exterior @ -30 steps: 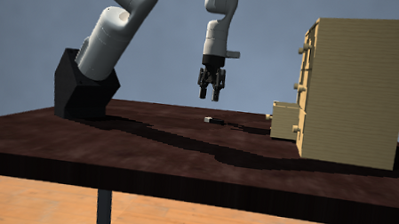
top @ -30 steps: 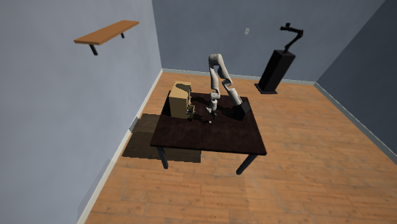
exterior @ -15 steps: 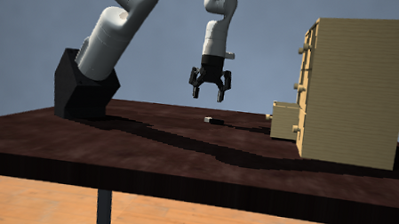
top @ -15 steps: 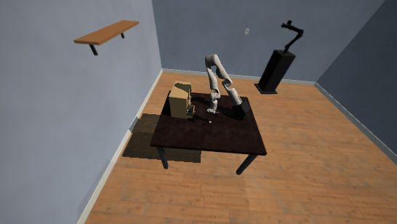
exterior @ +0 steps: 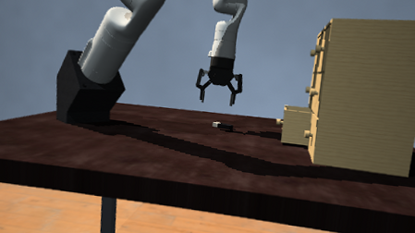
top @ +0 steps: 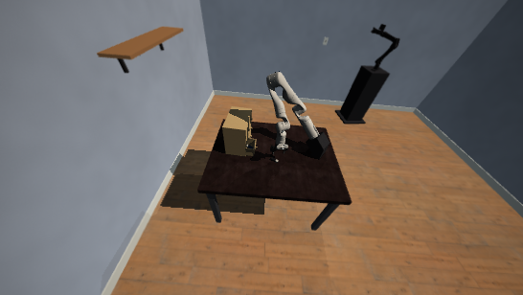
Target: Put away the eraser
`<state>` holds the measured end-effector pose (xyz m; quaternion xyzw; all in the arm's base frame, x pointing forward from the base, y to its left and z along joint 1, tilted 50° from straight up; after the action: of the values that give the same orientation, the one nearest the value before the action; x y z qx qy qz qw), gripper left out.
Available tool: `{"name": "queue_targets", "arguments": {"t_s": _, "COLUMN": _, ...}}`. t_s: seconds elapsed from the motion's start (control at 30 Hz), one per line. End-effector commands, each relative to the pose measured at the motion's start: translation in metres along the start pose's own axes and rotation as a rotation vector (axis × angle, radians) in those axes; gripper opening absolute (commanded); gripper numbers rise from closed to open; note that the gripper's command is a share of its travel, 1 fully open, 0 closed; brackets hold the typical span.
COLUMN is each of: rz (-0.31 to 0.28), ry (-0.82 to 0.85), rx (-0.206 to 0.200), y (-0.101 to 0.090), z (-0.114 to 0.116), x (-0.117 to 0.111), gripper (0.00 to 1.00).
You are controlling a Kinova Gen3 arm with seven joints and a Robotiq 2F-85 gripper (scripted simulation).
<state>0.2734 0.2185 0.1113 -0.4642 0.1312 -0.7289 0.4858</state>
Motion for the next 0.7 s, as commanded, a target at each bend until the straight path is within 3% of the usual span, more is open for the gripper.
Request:
{"name": "queue_targets", "arguments": {"t_s": 0.0, "rz": 0.003, "ry": -0.074, "rx": -0.008, "y": 0.0002, "z": 0.0025, "x": 0.0009, "gripper": 1.0}}
{"name": "queue_targets", "arguments": {"t_s": 0.23, "rz": 0.013, "ry": -0.331, "rx": 0.007, "y": -0.0018, "z": 0.0062, "x": -0.0009, "gripper": 1.0}}
{"name": "queue_targets", "arguments": {"t_s": 0.67, "rz": 0.024, "ry": -0.648, "rx": 0.035, "y": -0.0052, "z": 0.0122, "x": -0.0038, "gripper": 1.0}}
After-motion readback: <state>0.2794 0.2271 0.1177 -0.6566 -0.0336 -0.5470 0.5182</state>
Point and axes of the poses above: the point where the finger pads meet when closed, its own y axis out along the fingers, its own z axis across the jaws, x = y × z, the point moved 7 cm from there along -y, back along the fingers, and after that the axes turned 6 degrees about y, right-handed, at the moved point
